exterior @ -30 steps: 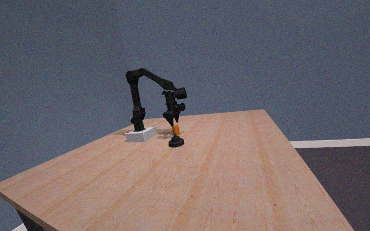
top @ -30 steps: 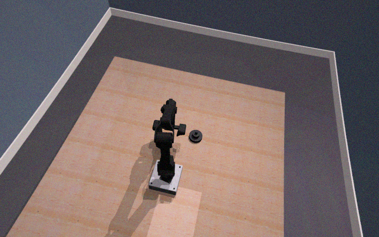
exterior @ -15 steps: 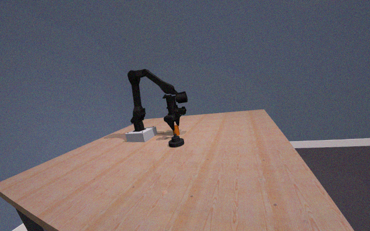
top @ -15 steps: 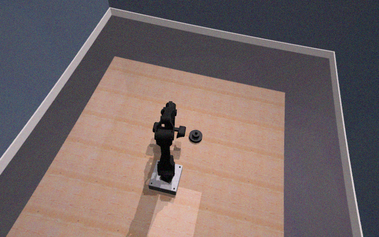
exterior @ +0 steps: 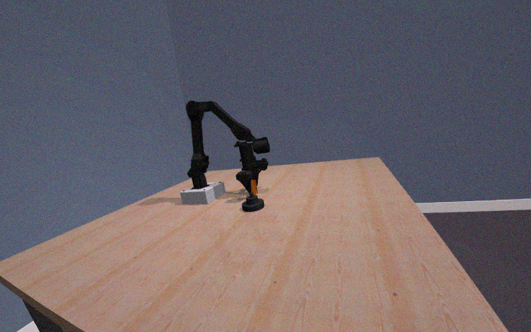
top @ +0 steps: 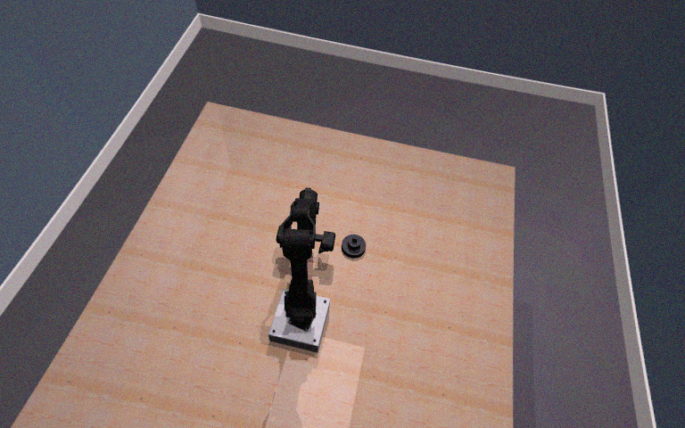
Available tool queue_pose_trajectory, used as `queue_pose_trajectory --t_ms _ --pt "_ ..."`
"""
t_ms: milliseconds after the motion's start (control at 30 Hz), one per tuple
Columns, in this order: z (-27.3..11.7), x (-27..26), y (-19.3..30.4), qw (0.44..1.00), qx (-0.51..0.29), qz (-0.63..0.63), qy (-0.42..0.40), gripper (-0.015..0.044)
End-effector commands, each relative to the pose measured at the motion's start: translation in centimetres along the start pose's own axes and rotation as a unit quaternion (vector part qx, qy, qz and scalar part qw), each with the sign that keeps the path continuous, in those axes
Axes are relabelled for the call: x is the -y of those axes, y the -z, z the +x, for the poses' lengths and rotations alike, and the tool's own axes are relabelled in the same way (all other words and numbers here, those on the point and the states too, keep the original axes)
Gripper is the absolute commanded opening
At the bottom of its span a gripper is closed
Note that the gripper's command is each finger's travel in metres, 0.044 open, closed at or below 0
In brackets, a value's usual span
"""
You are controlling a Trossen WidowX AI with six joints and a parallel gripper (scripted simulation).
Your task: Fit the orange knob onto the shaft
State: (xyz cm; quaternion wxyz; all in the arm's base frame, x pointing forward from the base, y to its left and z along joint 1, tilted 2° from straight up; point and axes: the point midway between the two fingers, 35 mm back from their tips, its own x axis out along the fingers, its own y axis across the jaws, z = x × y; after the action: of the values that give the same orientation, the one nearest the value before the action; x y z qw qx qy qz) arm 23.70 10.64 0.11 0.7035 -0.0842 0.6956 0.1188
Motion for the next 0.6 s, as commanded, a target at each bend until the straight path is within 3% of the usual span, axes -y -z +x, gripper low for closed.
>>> queue_pose_trajectory --t_ms 0,167,500,567 --pt "0.85 0.1 0.21 1.0 -0.004 0.002 0.003 0.044" --pt "1.38 0.1 0.3 1.0 -0.004 0.002 0.003 0.044" --pt "1.38 0.1 0.3 1.0 -0.004 0.002 0.003 0.0177" --pt "1.38 0.1 0.3 1.0 -0.004 0.002 0.003 0.0164"
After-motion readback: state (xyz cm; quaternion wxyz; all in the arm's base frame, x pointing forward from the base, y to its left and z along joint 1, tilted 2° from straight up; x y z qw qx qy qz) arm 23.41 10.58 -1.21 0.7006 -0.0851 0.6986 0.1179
